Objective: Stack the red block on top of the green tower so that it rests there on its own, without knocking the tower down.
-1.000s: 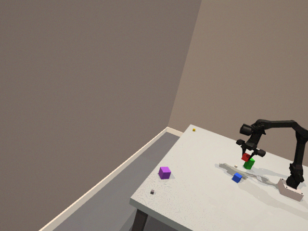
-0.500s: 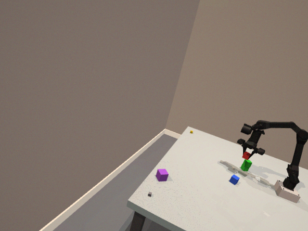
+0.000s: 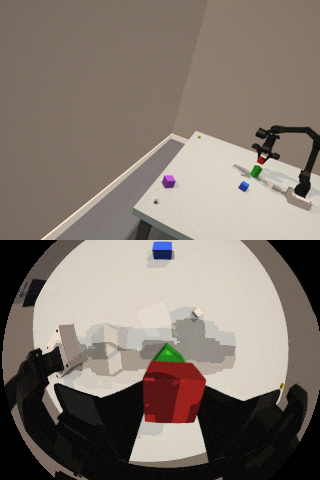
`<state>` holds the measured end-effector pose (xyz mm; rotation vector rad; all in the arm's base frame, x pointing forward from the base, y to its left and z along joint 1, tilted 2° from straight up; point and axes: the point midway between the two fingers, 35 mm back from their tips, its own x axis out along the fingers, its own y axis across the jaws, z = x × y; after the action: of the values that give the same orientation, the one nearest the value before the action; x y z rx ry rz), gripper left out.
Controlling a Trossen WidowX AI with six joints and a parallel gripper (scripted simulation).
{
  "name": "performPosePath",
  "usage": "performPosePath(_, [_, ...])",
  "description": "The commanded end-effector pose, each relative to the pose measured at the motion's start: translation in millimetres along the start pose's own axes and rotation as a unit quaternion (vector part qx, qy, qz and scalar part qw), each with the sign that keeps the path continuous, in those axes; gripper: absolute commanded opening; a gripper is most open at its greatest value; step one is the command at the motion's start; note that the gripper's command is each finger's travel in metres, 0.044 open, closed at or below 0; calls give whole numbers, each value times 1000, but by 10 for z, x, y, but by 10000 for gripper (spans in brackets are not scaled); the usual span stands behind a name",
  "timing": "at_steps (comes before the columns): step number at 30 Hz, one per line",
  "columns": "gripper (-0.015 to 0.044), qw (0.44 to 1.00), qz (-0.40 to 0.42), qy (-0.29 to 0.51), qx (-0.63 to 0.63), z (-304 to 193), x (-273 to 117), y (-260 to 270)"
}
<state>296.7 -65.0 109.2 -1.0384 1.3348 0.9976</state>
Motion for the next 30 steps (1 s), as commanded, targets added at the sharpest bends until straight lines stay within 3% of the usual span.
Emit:
performPosePath(1, [0,1000,-1,2,-5,-16,28,19])
performPosePath(13, [0,1000,-1,2,-5,0,332,36])
performPosePath(30, [0,1000,-1,2,-5,1,337,37])
